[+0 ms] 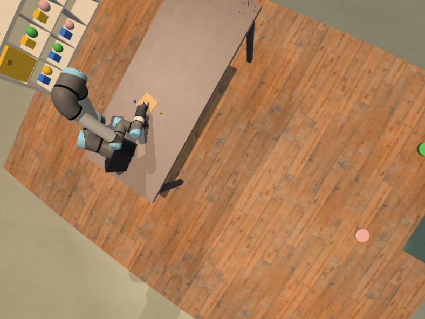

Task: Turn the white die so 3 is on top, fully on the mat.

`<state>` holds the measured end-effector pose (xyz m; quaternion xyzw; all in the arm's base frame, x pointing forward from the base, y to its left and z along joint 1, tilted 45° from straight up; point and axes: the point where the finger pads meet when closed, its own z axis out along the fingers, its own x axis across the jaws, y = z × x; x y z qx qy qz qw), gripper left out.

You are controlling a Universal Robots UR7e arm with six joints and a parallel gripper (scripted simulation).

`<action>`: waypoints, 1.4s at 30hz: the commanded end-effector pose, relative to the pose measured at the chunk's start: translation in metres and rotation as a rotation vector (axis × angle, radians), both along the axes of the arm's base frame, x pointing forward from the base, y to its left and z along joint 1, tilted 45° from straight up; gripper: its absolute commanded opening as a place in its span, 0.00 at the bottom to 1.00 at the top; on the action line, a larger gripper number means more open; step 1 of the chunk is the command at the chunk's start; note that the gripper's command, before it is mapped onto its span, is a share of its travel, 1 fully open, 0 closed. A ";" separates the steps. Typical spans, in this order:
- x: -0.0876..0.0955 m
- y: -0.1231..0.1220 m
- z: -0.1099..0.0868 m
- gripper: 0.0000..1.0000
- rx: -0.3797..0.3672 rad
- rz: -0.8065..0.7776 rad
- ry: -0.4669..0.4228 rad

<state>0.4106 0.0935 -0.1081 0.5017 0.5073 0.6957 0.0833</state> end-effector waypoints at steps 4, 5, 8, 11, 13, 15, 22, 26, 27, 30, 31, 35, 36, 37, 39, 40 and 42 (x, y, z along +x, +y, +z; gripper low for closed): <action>0.000 0.000 0.000 0.64 -0.001 -0.001 -0.001; 0.000 0.000 0.000 0.64 -0.001 -0.001 -0.001; 0.000 0.000 0.000 0.64 -0.001 -0.001 -0.001; 0.000 0.000 0.000 0.64 -0.001 -0.001 -0.001; 0.000 0.000 0.000 0.64 -0.001 -0.001 -0.001; 0.000 0.000 0.000 0.64 -0.001 -0.001 -0.001; -0.001 -0.001 0.000 0.64 -0.001 -0.001 0.000; -0.004 -0.004 0.000 0.64 -0.001 -0.001 -0.001; -0.005 -0.005 0.000 0.64 -0.001 -0.001 0.000; -0.010 -0.009 0.000 0.64 -0.001 -0.001 0.000; -0.012 -0.010 0.000 0.64 -0.001 -0.001 -0.001; -0.016 -0.013 0.000 0.64 -0.001 -0.001 -0.001; -0.018 -0.015 0.000 0.64 -0.001 -0.001 -0.001; -0.020 -0.016 0.001 0.64 -0.001 -0.001 -0.001; -0.024 -0.019 0.001 0.64 -0.001 -0.001 -0.001; -0.026 -0.021 0.001 0.64 -0.001 -0.001 -0.001; -0.029 -0.024 0.001 0.64 -0.001 -0.001 -0.001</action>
